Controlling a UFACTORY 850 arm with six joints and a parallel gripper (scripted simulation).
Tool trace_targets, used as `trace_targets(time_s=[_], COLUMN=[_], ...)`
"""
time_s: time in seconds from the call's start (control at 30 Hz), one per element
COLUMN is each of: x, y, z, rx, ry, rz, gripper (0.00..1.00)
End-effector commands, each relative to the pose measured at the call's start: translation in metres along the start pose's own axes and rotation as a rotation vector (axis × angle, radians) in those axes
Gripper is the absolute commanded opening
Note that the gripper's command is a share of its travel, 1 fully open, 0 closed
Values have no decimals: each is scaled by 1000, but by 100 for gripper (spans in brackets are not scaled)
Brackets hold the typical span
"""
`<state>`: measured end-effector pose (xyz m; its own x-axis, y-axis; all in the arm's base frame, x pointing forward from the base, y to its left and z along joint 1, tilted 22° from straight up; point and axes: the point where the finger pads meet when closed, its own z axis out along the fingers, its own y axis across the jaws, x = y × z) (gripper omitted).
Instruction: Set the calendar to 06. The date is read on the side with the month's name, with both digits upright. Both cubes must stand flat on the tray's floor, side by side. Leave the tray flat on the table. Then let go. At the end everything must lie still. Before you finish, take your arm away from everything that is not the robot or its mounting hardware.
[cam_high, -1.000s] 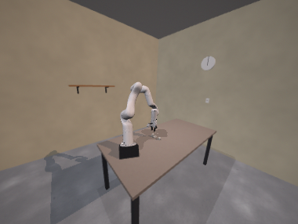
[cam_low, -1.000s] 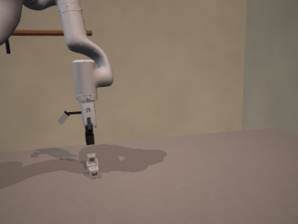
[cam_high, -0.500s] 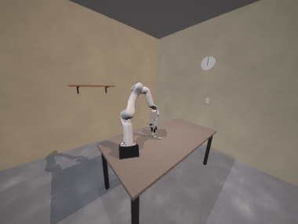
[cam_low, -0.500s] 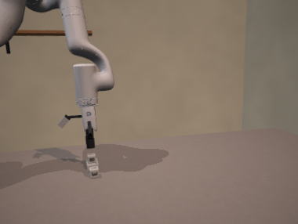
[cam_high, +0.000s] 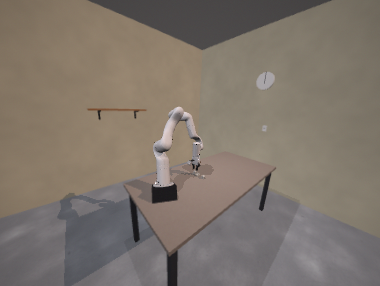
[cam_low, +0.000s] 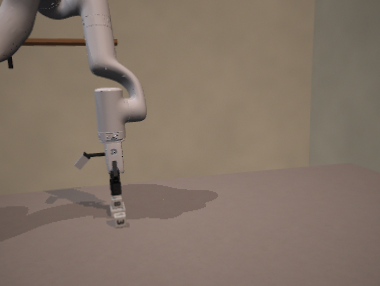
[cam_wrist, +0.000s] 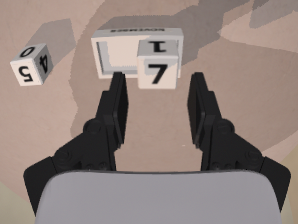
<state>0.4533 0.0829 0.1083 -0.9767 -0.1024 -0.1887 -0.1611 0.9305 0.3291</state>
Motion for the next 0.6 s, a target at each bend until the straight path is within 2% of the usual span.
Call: trace_targets(time_s=[0.0,0.57], x=[-1,-1], y=[0,0], z=[3,10], rx=[0,0], ry=[-2,-2], rz=[0,0], gripper=[49,49])
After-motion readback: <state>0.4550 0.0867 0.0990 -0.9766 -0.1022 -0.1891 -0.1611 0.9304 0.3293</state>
